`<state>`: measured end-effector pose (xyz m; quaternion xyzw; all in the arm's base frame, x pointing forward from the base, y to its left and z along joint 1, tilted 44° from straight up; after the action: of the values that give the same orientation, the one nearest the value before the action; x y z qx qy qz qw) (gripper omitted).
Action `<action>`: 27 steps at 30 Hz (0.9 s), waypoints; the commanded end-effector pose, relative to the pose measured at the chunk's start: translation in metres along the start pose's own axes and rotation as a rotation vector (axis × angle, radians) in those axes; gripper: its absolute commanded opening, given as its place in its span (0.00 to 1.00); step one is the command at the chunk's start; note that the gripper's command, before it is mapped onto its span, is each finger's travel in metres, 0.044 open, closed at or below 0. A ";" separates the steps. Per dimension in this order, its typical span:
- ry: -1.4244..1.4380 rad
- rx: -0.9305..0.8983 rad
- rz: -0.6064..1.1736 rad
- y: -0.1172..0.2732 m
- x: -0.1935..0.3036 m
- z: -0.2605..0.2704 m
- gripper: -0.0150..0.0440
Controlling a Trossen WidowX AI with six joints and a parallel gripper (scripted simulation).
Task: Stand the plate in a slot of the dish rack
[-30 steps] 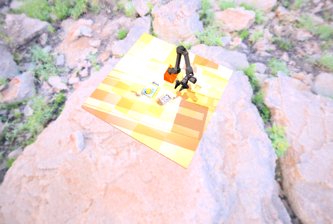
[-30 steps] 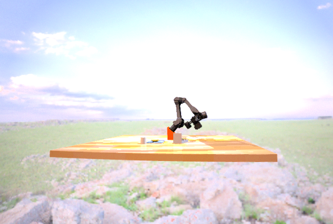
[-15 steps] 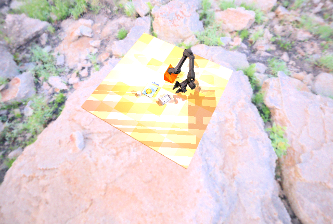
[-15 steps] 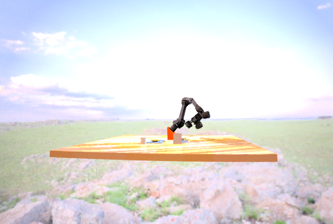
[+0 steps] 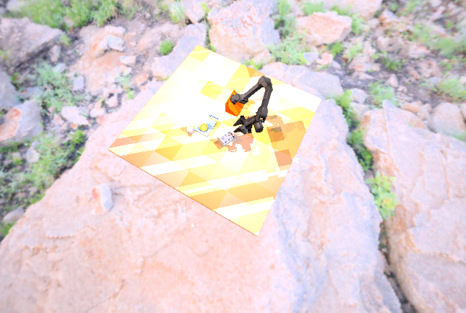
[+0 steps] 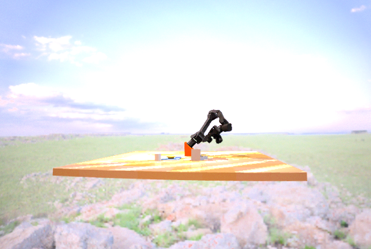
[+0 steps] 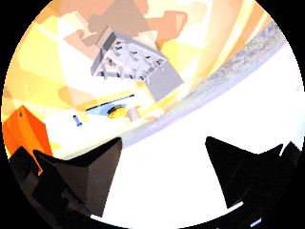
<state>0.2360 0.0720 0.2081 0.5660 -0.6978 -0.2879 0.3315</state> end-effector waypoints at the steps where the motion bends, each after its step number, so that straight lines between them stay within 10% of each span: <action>1: -0.058 -0.094 0.012 -0.014 0.006 -0.008 0.93; 27: -0.531 -0.614 0.011 -0.109 0.071 -0.034 0.93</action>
<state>0.3107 -0.0058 0.1597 0.3725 -0.6538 -0.5807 0.3106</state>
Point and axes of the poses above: the point midway between the two fingers, 35 mm back from their tips, its own y axis back along the fingers, its own z axis across the jaws, x = y × z, the point moved 5 cm from there along y, back along the fingers, and after that the axes turned 2 degrees about y, right-handed, at the moved point
